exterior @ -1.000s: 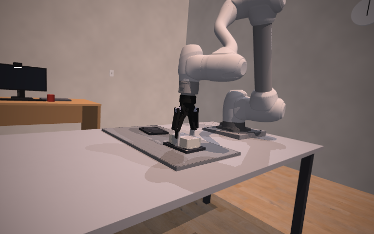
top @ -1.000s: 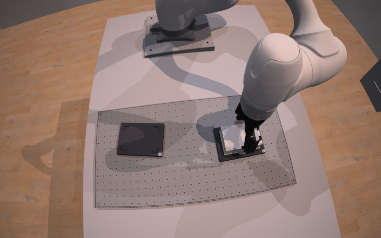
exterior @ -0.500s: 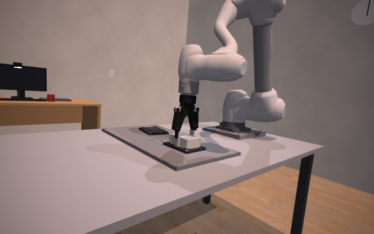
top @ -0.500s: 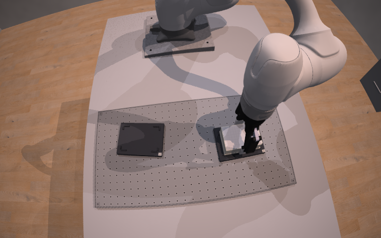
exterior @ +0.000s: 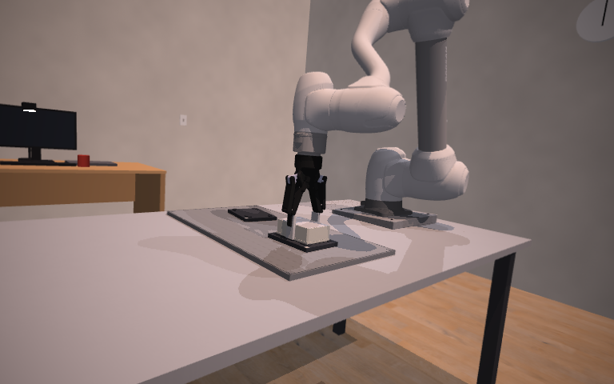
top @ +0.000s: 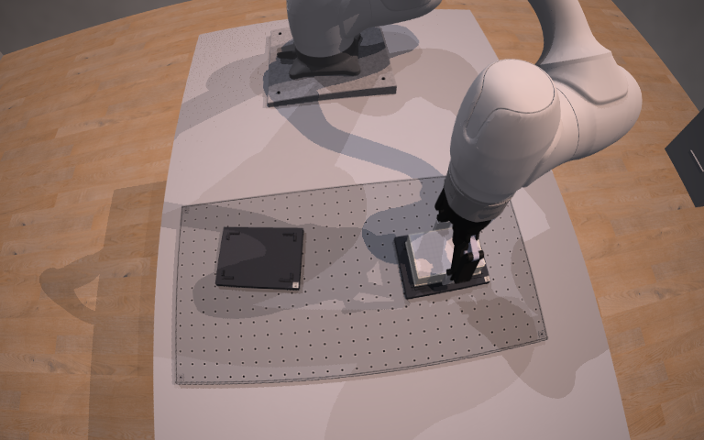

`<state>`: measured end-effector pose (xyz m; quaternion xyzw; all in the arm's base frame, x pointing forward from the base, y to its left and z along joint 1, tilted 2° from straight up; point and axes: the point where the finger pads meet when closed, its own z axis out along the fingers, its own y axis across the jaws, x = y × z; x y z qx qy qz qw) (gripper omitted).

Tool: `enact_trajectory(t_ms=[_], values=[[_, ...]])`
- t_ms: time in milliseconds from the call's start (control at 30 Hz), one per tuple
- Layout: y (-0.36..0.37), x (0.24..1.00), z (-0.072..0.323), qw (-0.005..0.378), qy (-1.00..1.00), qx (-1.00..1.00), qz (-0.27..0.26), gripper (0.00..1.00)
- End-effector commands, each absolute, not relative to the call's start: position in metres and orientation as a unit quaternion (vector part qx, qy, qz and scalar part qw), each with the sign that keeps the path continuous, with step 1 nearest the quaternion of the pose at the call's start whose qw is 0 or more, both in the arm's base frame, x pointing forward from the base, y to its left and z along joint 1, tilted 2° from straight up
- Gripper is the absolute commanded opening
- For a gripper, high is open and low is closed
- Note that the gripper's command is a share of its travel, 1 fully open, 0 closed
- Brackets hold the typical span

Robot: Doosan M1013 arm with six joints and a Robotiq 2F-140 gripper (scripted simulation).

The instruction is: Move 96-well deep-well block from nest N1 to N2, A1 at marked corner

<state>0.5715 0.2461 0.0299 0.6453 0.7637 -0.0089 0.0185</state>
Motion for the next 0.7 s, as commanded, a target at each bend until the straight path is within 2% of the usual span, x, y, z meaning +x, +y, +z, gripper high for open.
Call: enact_trajectory(t_ms=[0, 667], values=[[0.246, 0.571, 0.034, 0.018, 0.764, 0.645, -0.009, 0.0], [0.247, 0.571, 0.064, 0.018, 0.764, 0.645, -0.009, 0.0]])
